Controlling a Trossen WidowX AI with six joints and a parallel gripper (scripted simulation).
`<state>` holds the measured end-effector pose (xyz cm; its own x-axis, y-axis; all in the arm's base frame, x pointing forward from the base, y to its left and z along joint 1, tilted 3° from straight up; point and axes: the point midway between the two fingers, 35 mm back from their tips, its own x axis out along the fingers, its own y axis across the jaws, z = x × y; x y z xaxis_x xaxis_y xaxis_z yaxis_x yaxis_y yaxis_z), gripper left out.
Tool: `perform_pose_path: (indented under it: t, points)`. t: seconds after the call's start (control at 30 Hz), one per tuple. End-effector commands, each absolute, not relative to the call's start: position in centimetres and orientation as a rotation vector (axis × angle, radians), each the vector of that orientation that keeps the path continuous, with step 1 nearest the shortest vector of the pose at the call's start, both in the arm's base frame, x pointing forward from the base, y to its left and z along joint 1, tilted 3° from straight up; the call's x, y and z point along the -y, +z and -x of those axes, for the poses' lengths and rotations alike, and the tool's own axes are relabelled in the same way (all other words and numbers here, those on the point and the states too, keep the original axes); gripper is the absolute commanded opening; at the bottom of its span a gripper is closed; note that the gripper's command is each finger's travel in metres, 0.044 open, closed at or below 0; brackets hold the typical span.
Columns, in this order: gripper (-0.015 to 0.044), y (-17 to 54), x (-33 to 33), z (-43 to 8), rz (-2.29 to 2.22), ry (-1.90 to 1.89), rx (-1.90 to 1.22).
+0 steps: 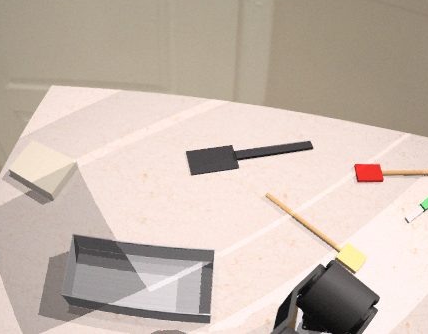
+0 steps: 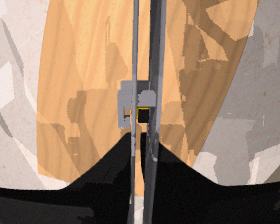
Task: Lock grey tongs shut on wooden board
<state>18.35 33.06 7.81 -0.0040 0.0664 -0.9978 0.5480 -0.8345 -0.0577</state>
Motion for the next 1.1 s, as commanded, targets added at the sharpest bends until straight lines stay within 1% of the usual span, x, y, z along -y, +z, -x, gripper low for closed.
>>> perform_pose_path:
  t: [0.0, 1.07]
  points:
    - [-0.0150, 7.1, -33.2, -18.3, -1.929, -1.906, -0.637]
    - [-0.0150, 1.8, -33.4, -18.2, -1.929, -1.907, -0.637]
